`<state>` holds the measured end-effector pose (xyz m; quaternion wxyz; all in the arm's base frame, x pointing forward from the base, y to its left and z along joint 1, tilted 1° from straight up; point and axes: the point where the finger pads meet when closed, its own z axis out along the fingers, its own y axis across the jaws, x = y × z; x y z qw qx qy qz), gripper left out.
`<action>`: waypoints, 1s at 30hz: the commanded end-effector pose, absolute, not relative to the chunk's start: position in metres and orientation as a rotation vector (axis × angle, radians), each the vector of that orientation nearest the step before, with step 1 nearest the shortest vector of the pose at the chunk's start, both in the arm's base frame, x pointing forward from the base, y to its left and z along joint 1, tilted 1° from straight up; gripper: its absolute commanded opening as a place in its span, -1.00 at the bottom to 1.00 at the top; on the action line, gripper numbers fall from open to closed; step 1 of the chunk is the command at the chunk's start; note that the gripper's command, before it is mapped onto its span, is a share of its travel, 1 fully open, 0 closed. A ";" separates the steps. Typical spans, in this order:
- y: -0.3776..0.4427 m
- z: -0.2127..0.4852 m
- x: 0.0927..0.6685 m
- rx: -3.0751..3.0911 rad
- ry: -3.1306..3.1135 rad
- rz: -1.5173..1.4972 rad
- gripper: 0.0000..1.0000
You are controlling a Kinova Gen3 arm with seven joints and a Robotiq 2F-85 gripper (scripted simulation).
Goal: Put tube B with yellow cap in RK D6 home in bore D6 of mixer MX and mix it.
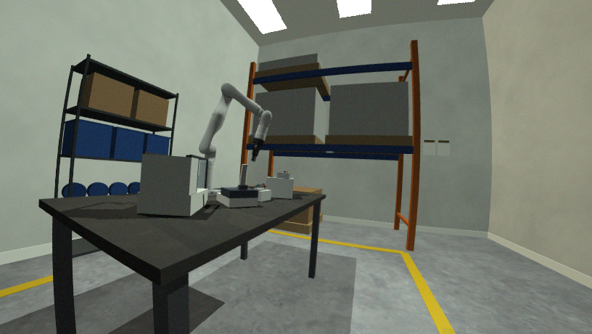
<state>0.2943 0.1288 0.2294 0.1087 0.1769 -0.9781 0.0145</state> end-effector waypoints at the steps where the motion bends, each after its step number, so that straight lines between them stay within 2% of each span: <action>1: 0.126 0.230 0.285 0.521 -2.878 0.042 -0.17; 16: 0.117 0.230 0.253 0.521 -2.878 0.042 -0.17; 17: 0.119 0.228 0.255 0.464 -2.892 0.041 -0.80; 30: 0.135 0.203 0.277 -0.181 -2.972 0.032 -0.80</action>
